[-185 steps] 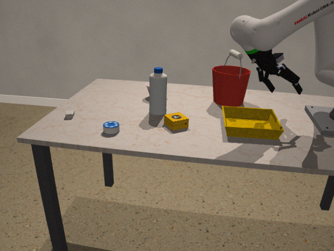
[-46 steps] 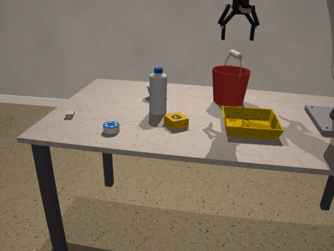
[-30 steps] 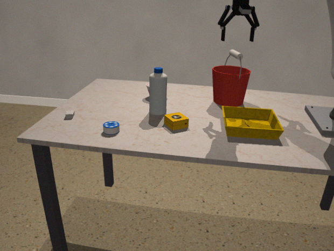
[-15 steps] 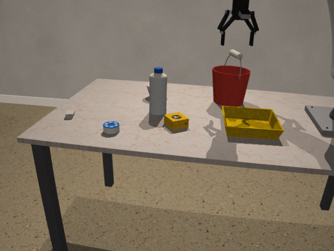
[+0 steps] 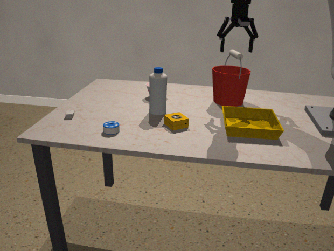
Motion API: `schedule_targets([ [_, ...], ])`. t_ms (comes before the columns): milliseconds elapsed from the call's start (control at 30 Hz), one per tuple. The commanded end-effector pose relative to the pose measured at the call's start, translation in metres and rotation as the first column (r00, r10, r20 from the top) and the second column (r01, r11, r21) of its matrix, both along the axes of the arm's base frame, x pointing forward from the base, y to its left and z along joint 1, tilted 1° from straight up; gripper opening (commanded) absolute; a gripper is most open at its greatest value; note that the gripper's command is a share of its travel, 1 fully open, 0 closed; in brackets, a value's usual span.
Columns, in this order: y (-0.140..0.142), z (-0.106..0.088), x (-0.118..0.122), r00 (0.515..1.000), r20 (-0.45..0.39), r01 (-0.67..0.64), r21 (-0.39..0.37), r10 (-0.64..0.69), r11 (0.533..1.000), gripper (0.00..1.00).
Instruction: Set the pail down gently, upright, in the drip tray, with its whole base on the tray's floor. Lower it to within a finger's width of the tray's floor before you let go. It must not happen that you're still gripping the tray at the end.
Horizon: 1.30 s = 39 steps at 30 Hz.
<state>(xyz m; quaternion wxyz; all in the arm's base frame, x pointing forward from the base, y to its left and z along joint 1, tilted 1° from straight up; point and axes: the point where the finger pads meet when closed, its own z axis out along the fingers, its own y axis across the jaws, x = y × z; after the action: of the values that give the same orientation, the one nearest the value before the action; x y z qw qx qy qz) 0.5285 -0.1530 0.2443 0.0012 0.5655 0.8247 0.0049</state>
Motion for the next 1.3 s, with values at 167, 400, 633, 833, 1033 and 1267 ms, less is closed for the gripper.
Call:
schedule_targets([
  [167,0.0,-0.015,0.0,1.0,0.002,0.0,-0.001,0.0,1.0,1.0],
  [400,0.0,-0.02,0.0,1.0,0.002,0.0,-0.001,0.0,1.0,1.0],
  [633,0.0,-0.022,0.0,1.0,0.002,0.0,-0.001,0.0,1.0,1.0],
  [833,0.0,-0.022,0.0,1.0,0.002,0.0,-0.001,0.0,1.0,1.0],
  [1033,0.0,-0.022,0.0,1.0,0.002,0.0,-0.001,0.0,1.0,1.0],
  [1267,0.0,-0.022,0.0,1.0,0.002,0.0,-0.001,0.0,1.0,1.0],
])
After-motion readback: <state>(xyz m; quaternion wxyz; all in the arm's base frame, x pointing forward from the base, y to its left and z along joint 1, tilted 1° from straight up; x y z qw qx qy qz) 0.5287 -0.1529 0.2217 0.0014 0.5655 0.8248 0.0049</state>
